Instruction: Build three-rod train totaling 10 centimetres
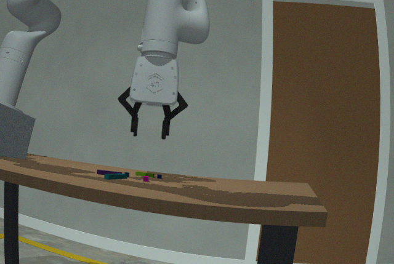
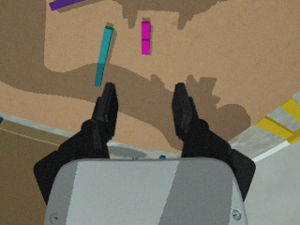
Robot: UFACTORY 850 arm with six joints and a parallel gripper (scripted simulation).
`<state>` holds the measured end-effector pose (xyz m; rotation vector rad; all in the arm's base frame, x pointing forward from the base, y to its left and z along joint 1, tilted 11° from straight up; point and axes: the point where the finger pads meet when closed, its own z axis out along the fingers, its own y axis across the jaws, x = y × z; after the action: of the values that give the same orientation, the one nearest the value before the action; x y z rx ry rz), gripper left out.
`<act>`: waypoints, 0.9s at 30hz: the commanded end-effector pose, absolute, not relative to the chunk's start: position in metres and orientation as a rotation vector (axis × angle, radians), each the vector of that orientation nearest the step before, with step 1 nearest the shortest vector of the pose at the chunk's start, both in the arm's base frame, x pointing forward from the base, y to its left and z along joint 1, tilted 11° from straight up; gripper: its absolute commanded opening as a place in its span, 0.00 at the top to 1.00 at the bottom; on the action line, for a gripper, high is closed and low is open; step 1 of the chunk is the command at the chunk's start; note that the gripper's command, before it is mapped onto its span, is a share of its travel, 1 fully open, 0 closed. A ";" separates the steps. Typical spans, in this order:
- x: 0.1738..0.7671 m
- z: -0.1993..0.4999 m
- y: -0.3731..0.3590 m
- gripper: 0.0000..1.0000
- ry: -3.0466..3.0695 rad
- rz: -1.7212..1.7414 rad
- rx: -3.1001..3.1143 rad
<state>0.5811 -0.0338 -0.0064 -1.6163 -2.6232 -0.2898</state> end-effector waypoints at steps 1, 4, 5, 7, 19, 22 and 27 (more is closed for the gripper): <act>0.582 -0.005 -0.034 0.00 -2.625 -0.291 -1.617; 0.582 -0.005 -0.034 0.00 -2.625 -0.291 -1.617; 0.582 -0.005 -0.034 0.00 -2.625 -0.291 -1.617; 0.582 -0.005 -0.034 0.00 -2.625 -0.291 -1.617; 0.582 -0.005 -0.034 0.00 -2.630 -0.292 -1.610; 0.581 -0.006 -0.033 0.00 -2.649 -0.295 -1.582; 0.577 -0.007 -0.031 0.00 -2.705 -0.305 -1.493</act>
<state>0.5786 -0.0320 -0.0070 -1.5478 -2.6675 -0.2921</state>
